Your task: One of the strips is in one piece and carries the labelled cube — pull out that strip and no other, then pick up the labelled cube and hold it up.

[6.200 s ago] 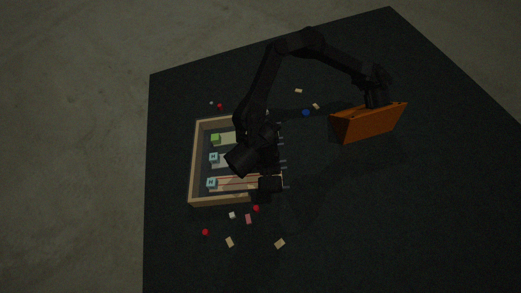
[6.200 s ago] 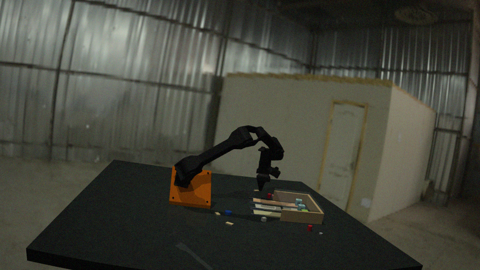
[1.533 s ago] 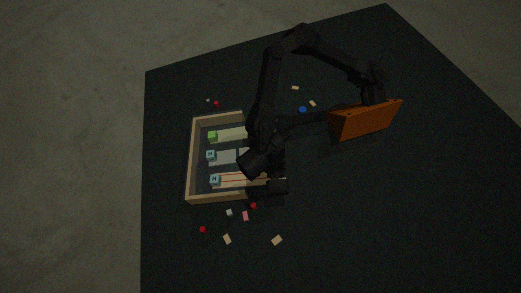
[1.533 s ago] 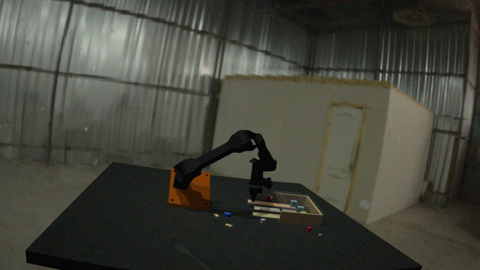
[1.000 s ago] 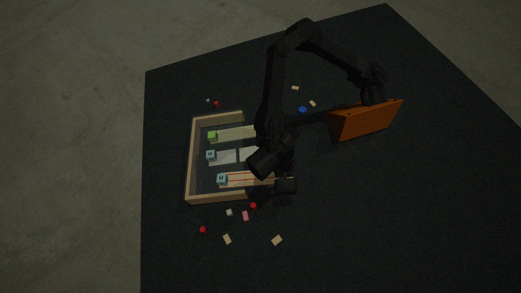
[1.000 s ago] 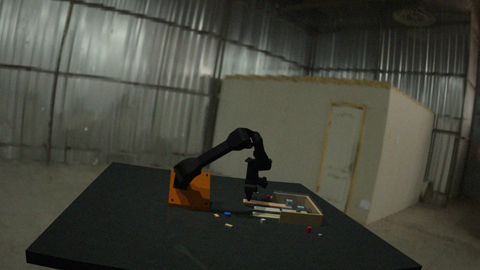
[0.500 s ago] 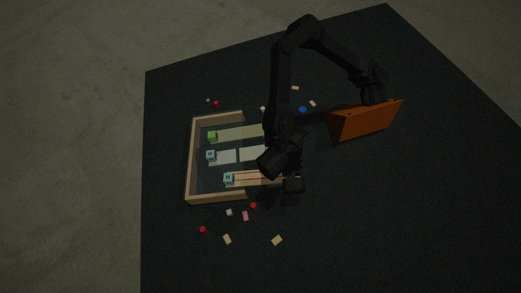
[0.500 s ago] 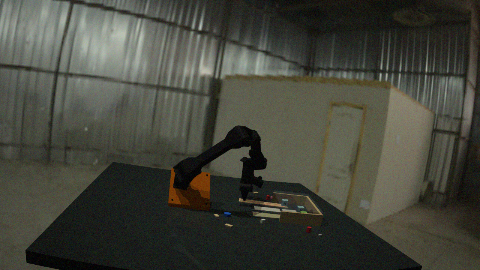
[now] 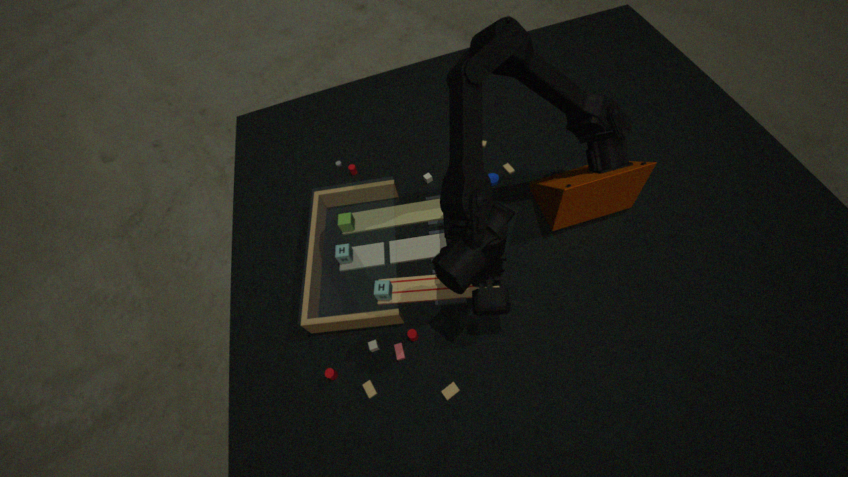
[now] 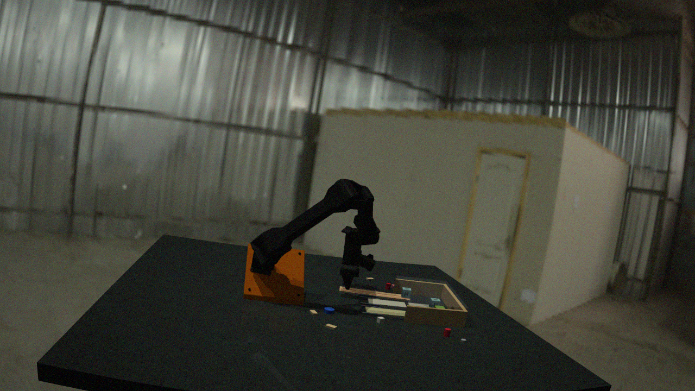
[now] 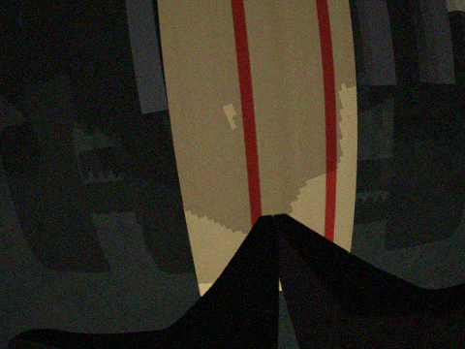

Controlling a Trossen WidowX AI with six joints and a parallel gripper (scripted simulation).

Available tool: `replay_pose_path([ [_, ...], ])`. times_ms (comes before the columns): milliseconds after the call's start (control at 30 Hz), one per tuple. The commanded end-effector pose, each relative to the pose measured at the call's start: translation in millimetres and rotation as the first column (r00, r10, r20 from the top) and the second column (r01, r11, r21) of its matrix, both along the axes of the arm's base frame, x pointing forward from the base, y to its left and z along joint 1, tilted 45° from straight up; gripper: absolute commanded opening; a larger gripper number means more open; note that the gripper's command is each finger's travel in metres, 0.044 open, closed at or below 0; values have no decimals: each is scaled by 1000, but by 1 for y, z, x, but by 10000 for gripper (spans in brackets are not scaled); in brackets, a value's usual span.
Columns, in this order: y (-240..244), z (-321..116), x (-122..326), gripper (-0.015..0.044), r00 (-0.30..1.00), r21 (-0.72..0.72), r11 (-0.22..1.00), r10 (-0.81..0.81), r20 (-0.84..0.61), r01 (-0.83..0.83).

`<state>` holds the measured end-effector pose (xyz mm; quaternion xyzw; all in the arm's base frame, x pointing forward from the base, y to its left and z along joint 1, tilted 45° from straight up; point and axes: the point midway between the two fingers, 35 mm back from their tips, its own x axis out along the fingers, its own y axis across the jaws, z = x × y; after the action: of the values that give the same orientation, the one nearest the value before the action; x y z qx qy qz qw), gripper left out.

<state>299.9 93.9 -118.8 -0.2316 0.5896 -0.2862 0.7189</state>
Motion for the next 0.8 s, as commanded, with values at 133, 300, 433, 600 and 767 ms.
replay_pose_path([
  [133,-6,-6,-20,0,1000,-2,1000,-14,-25,14],
  [300,-6,-7,-27,0,1000,-2,1000,-14,-26,14],
  [433,-6,-8,-33,0,1000,-2,1000,-14,-26,14],
  [600,-6,-9,-40,0,1000,-2,1000,-14,-26,14],
  [767,-6,-11,-48,0,1000,-2,1000,-14,-27,14],
])
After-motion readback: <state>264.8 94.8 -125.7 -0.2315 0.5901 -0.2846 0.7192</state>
